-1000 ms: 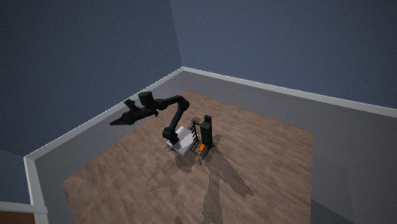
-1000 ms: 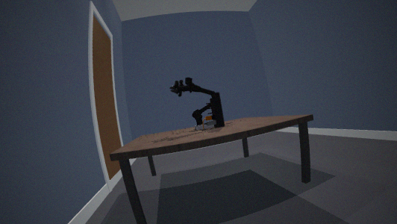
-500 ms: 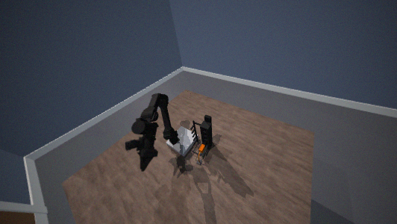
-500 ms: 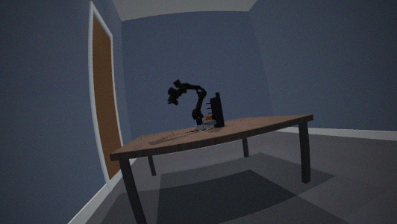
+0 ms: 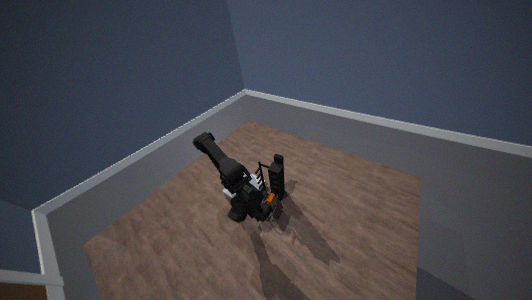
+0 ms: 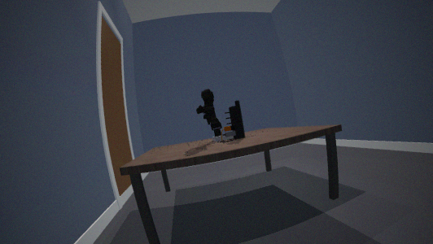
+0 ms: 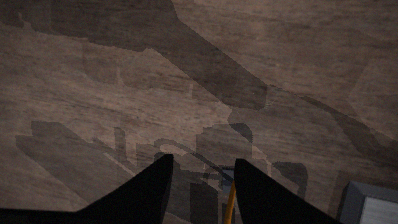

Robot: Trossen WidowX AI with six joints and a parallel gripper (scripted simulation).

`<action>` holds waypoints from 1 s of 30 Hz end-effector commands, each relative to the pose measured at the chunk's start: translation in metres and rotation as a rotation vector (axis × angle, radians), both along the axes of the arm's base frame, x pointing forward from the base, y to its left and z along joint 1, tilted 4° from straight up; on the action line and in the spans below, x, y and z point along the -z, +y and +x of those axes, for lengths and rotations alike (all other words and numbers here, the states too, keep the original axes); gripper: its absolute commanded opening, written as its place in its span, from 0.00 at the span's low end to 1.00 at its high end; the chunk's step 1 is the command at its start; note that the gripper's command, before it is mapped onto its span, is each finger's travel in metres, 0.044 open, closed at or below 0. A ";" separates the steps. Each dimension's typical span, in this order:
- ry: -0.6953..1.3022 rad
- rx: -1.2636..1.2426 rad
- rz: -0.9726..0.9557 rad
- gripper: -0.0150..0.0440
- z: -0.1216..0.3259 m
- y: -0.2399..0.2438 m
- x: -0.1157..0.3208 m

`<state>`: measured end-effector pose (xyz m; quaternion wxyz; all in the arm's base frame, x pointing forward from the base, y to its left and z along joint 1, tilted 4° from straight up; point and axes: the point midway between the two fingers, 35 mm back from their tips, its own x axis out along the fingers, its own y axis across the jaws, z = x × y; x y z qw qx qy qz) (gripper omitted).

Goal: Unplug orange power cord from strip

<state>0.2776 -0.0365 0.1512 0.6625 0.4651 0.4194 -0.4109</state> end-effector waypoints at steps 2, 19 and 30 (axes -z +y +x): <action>0.298 -0.084 0.073 0.53 -0.016 0.071 0.043; 0.323 -0.089 0.074 0.53 -0.019 0.082 0.046; 0.323 -0.089 0.076 0.53 -0.024 0.099 0.048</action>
